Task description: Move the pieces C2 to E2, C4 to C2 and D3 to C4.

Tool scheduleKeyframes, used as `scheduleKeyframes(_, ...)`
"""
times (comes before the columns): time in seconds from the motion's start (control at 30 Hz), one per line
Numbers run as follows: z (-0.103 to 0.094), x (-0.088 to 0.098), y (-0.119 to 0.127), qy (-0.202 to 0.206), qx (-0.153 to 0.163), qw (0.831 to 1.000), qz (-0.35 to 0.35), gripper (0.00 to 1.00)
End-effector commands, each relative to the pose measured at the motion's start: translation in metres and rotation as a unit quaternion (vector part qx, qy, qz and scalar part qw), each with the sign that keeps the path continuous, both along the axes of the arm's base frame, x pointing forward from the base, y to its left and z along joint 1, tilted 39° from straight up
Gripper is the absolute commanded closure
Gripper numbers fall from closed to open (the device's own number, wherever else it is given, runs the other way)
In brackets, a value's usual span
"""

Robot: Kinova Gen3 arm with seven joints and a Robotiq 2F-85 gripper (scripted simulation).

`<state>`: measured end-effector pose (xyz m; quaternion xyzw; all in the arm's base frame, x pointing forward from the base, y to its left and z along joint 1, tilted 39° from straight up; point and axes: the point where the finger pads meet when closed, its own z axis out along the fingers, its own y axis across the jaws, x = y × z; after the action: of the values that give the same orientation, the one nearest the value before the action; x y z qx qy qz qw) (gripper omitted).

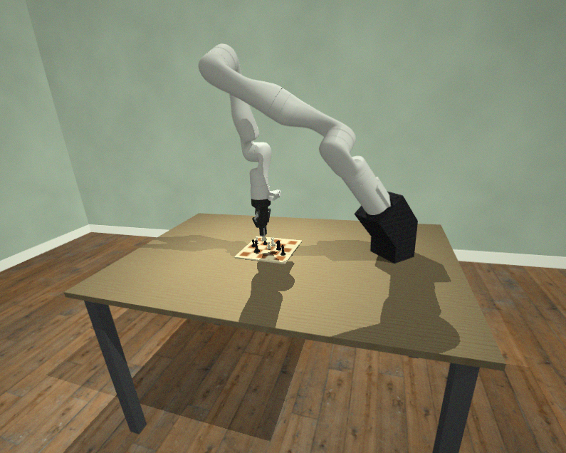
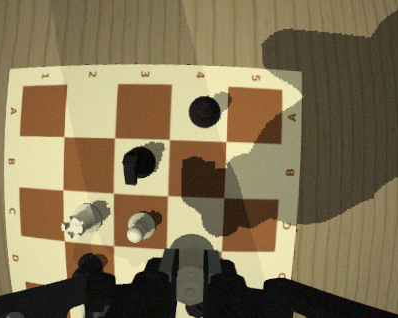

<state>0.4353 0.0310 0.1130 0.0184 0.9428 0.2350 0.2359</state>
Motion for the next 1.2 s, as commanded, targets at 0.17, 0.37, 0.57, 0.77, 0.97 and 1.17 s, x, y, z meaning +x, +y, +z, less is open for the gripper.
scheduleKeyframes(0.17,-0.016,0.004,0.009,0.007,0.003,1.0,0.003,1.0)
scheduleKeyframes(0.37,-0.027,0.01,0.015,0.007,0.003,1.0,0.003,1.0)
scheduleKeyframes(0.57,-0.032,0.013,0.018,0.007,0.003,1.0,0.003,1.0)
scheduleKeyframes(0.77,-0.038,0.016,0.021,0.007,0.003,1.0,0.003,1.0)
scheduleKeyframes(0.97,-0.04,0.017,0.022,0.007,0.003,1.0,0.003,1.0)
scheduleKeyframes(1.17,-0.04,0.017,0.022,0.007,0.003,1.0,0.003,1.0)
